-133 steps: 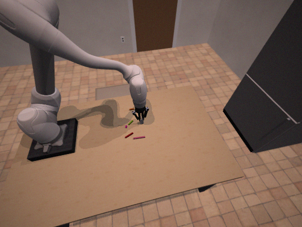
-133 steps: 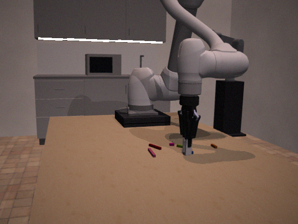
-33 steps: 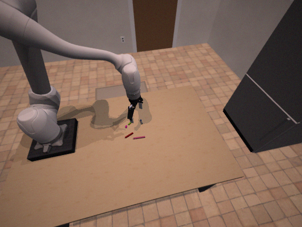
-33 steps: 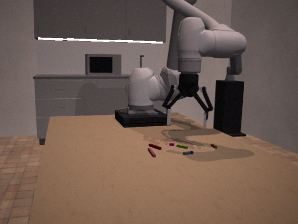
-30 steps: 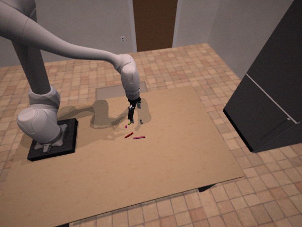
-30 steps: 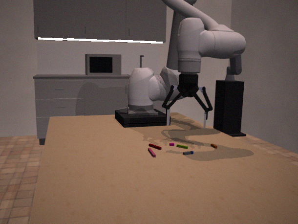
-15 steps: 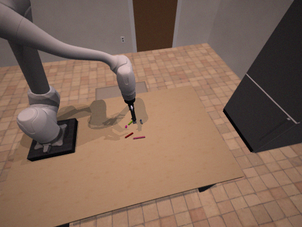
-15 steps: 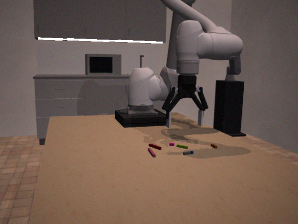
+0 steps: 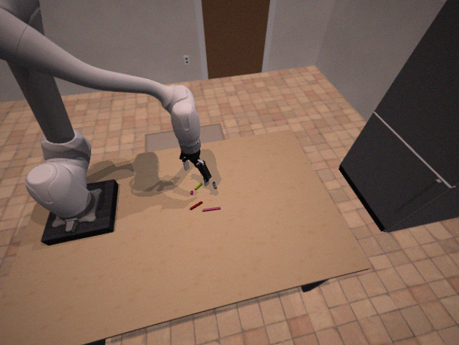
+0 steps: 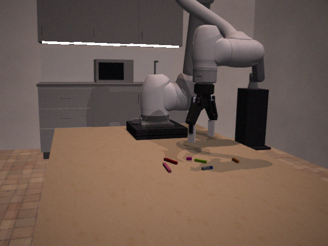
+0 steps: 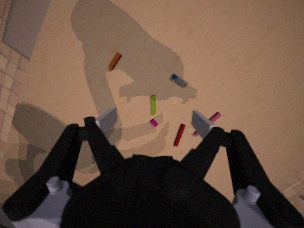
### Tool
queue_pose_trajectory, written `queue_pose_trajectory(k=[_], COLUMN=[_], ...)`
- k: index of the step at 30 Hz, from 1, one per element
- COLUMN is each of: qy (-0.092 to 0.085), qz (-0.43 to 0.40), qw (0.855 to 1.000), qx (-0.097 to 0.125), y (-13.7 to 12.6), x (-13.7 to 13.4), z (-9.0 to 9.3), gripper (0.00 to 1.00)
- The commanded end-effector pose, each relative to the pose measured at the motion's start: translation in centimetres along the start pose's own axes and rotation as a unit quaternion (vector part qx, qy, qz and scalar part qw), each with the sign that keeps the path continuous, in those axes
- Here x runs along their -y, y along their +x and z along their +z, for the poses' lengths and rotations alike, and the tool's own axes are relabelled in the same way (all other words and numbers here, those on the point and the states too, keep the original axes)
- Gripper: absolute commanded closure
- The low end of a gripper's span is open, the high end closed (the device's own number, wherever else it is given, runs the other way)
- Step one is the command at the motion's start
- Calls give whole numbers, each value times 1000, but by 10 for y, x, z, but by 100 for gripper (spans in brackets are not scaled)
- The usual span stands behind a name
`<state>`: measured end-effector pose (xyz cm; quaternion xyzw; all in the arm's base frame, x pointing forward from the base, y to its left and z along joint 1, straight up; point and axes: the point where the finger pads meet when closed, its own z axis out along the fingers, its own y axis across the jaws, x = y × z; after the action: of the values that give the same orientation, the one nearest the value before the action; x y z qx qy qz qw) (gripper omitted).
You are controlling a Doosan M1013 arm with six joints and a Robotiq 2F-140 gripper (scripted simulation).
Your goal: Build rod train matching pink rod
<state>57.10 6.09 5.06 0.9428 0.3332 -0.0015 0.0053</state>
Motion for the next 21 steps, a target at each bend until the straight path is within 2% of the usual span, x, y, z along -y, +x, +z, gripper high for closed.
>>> queue_pose_trajectory(k=[1,4,5,21], qy=[4,4,4,4], qz=[-23,-23,-23,-23], qw=[1000,1000,1000,1000], qx=[-3,-3,-3,-3], y=[-1,-1,-1,-1], x=[1,1,1,1], z=[0,0,0,0], gripper=[0,0,85,85])
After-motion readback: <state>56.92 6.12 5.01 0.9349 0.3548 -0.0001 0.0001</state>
